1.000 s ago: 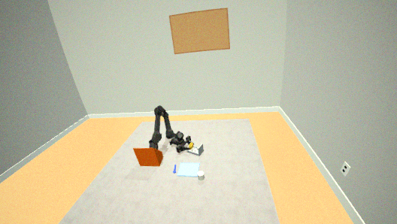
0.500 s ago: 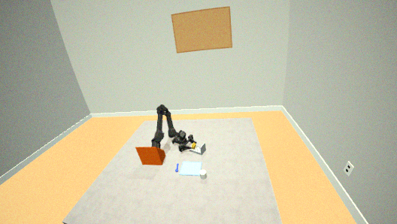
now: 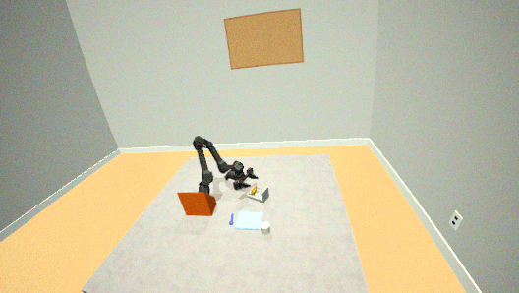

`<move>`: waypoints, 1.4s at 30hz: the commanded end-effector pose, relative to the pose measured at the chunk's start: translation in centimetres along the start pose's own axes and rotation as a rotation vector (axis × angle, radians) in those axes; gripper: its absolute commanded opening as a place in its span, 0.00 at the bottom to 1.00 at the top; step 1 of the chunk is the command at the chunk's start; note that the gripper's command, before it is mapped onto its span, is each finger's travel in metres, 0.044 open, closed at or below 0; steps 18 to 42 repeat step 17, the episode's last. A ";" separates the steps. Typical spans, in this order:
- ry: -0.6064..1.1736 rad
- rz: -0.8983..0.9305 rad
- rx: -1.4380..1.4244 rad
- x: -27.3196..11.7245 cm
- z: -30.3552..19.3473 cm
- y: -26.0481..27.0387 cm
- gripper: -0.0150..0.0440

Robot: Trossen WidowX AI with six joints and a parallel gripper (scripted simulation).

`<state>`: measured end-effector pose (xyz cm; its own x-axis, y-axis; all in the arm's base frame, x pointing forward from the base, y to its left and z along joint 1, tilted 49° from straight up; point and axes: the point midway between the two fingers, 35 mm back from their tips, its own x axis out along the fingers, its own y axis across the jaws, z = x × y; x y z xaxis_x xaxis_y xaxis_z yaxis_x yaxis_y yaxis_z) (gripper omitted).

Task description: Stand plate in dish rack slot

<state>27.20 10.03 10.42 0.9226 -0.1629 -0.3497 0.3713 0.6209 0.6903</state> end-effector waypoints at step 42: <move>0.094 -0.147 -0.278 2.4 5.4 -2.0 0.93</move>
